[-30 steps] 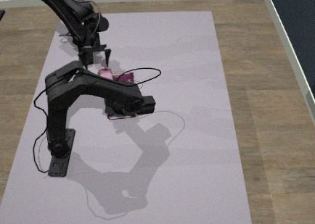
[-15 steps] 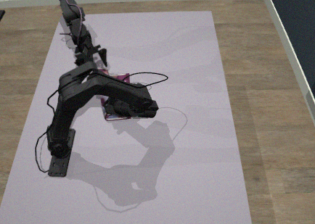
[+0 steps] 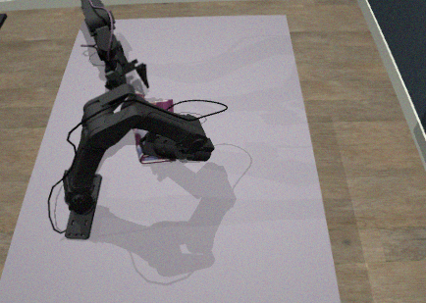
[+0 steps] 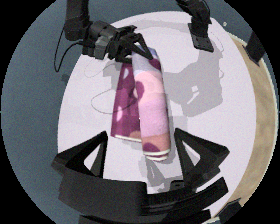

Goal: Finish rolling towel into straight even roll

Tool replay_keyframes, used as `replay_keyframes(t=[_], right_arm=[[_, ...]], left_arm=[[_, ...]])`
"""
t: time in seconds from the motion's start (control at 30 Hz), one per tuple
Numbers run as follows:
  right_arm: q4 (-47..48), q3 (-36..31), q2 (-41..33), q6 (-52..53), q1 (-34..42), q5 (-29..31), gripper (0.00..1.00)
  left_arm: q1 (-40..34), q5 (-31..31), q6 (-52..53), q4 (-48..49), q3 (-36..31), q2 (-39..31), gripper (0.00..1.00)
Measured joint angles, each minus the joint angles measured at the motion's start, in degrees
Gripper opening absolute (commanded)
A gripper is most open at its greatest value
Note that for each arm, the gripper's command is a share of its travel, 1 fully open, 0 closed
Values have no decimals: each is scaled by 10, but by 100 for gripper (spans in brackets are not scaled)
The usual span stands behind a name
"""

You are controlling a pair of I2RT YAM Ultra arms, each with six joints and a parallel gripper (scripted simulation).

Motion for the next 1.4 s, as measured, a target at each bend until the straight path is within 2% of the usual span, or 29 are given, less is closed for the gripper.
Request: replay_keyframes(t=[0.3,0.5,0.7,0.77,0.83,1.17,1.4], right_arm=[[0,0,0,0,0,0,34],[0,0,0,0,0,0,34],[0,0,0,0,0,0,34],[0,0,0,0,0,0,34],[0,0,0,0,0,0,34],[0,0,0,0,0,0,34],[0,0,0,0,0,0,34]], left_arm=[[-19,-12,-15,64,-97,1,98],[-28,-21,-24,113,-122,19,98],[-28,-23,-27,164,-118,73,98],[-28,-23,-27,173,-114,87,89],[-28,-23,-27,179,-113,96,89],[-28,-23,-27,189,-113,103,47],[-28,-23,-27,191,-113,104,41]])
